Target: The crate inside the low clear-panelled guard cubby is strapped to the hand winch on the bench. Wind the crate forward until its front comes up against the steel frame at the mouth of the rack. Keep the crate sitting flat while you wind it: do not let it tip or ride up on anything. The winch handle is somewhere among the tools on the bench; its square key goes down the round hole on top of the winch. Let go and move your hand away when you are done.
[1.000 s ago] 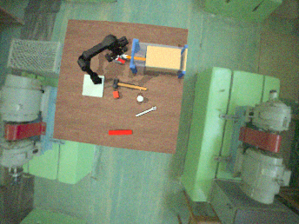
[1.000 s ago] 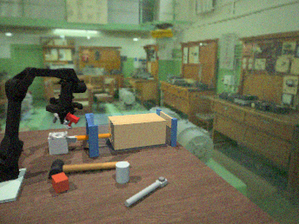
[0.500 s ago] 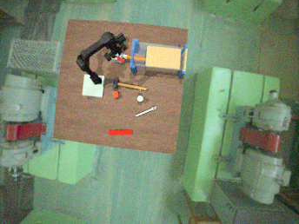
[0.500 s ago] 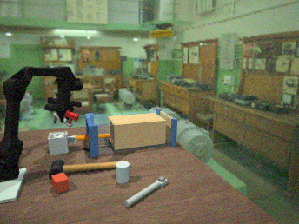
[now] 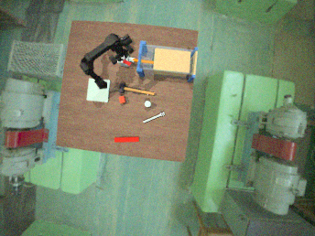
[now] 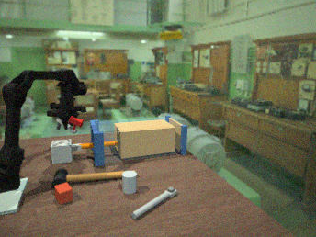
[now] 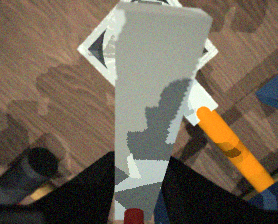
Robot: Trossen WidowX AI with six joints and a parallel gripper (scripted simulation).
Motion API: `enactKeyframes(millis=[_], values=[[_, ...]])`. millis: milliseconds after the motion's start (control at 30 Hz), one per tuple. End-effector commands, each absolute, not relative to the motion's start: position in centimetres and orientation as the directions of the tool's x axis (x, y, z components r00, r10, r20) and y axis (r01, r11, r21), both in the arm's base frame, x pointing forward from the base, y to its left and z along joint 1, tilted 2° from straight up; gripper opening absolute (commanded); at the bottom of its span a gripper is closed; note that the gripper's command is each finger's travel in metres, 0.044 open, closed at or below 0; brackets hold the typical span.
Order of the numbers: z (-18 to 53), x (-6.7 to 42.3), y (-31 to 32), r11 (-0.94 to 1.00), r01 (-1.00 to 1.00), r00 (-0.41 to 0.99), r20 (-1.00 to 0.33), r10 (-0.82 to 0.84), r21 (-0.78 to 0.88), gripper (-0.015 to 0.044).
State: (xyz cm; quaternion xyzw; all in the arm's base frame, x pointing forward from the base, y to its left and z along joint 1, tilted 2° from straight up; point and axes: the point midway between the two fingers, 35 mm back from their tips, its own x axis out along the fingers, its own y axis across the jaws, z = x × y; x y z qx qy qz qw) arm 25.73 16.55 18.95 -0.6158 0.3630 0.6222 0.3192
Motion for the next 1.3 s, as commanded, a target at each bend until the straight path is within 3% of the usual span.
enactKeyframes(millis=[0,267,1267], values=[[19.06,25.74,16.52,-0.529,-0.847,-0.036,-0.998,-0.051,0.057,0.0000],[19.38,25.57,16.72,-0.511,-0.859,0.030,-0.992,-0.124,0.038,0.0000],[19.67,25.57,16.59,-0.512,-0.858,0.039,-0.992,-0.120,0.028,0.0000]])
